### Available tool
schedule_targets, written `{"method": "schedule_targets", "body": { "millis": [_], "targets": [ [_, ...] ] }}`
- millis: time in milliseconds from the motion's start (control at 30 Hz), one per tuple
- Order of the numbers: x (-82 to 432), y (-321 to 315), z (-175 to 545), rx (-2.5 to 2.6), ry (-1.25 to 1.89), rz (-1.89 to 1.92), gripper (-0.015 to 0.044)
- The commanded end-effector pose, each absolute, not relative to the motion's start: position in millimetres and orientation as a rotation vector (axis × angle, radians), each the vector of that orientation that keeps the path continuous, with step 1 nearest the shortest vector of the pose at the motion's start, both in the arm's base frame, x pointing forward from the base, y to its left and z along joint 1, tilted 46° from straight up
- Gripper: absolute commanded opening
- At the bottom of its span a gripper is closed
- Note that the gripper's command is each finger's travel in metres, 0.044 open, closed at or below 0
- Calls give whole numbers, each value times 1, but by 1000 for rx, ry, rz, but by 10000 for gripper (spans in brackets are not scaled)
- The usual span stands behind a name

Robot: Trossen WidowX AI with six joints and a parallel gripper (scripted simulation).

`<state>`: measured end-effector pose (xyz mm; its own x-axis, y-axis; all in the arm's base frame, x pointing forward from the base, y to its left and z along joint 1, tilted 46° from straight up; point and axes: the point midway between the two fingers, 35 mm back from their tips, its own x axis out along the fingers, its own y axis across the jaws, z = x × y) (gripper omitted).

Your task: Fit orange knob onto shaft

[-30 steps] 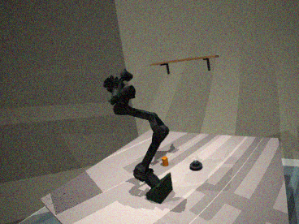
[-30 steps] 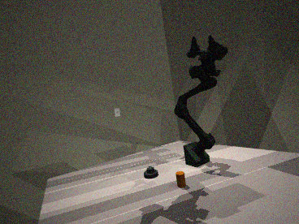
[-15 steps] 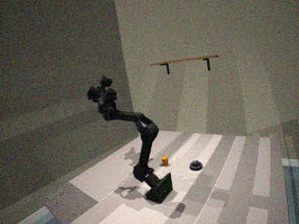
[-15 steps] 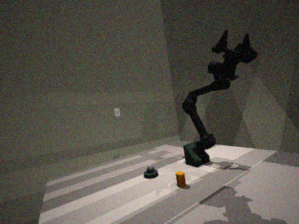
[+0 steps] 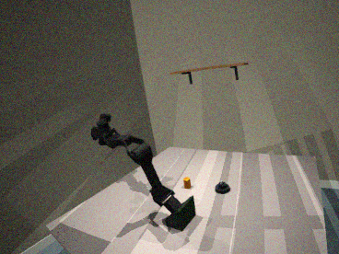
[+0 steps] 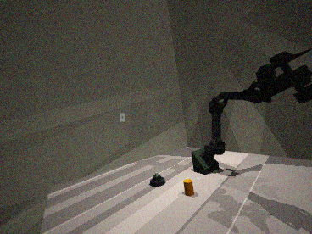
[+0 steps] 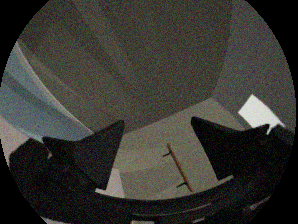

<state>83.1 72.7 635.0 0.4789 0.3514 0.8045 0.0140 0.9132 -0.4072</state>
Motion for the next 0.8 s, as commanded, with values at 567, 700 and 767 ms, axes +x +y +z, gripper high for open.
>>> {"method": "schedule_targets", "body": {
  "millis": [567, 700, 767],
  "targets": [
    [298, 168, 429, -339, -24, 597, 440],
    [326, 150, 380, -212, 218, 578, 440],
    [338, 138, 350, -105, 373, 553, 440]
  ]
}}
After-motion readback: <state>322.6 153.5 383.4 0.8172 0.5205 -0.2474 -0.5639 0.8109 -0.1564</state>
